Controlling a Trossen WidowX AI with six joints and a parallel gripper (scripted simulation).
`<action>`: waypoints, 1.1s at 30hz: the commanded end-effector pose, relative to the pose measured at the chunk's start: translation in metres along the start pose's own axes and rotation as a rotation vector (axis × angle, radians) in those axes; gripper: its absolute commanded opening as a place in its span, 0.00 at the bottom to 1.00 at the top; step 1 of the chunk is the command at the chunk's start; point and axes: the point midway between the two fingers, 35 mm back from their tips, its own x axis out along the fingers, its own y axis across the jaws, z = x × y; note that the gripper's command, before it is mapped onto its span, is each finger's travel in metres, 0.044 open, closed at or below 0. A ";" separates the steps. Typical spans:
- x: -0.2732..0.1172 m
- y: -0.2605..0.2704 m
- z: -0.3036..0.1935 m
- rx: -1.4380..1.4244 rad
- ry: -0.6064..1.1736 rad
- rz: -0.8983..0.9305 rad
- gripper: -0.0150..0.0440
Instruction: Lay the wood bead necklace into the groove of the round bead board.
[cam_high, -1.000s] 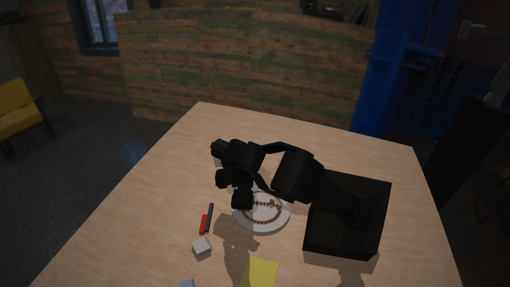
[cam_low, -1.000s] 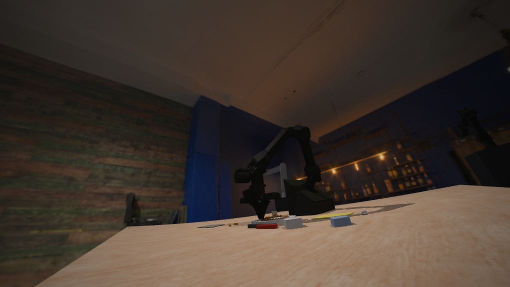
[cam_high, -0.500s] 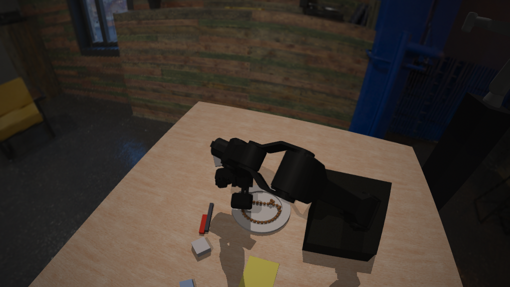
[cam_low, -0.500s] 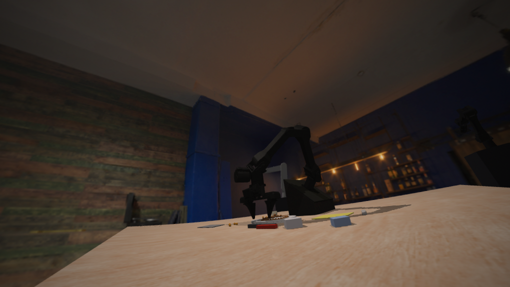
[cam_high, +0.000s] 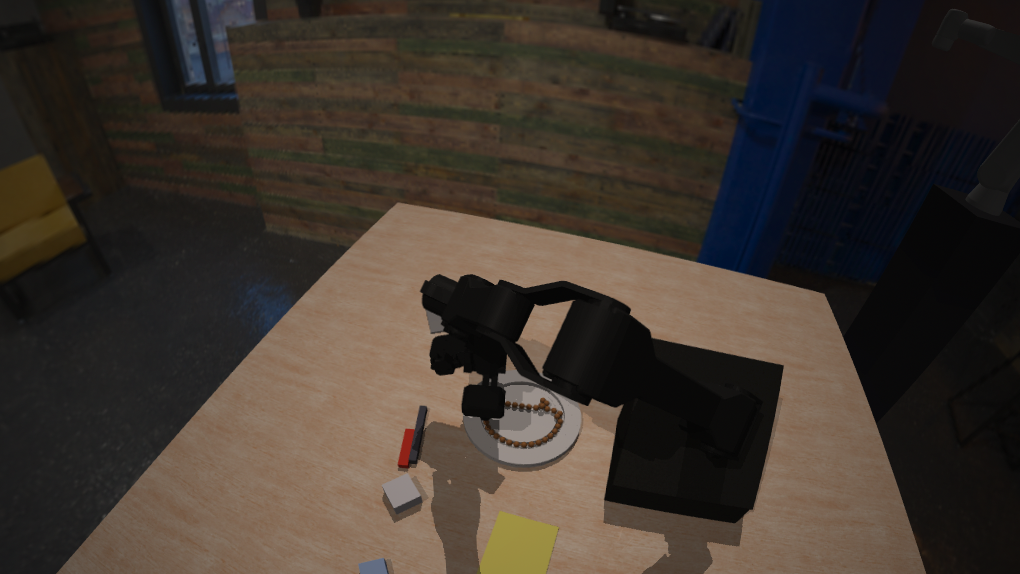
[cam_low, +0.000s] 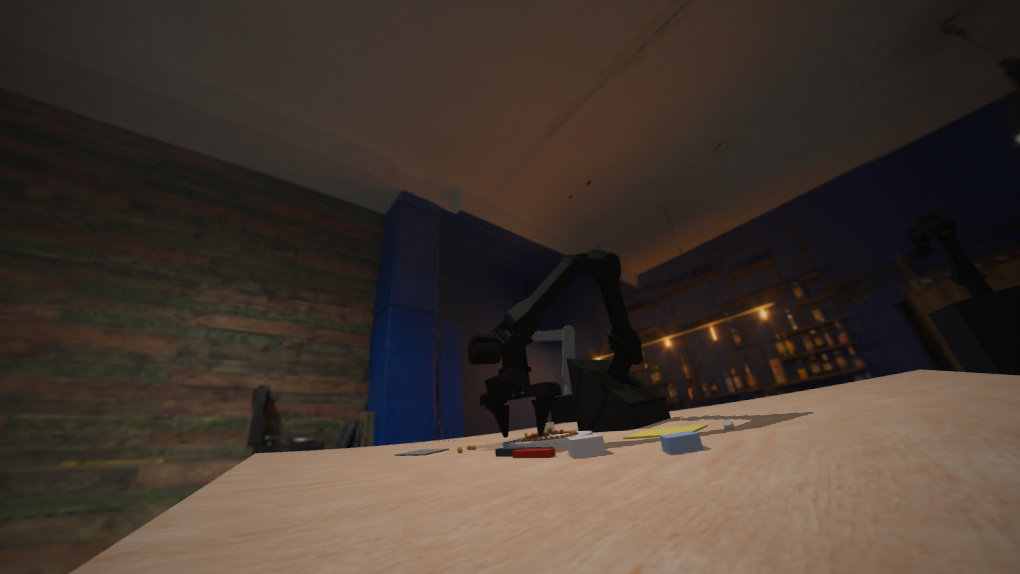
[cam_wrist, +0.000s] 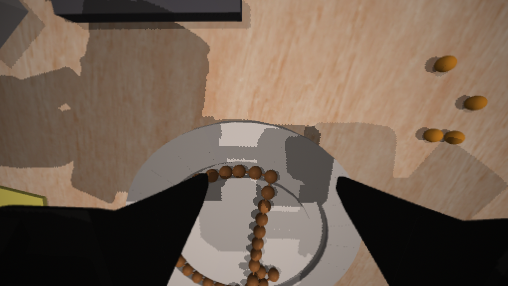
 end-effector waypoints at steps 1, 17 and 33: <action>0.000 0.000 0.000 -0.005 0.001 0.000 1.00; -0.032 0.002 -0.012 0.185 0.002 -0.002 0.64; -0.024 0.000 -0.009 0.175 -0.009 -0.005 0.46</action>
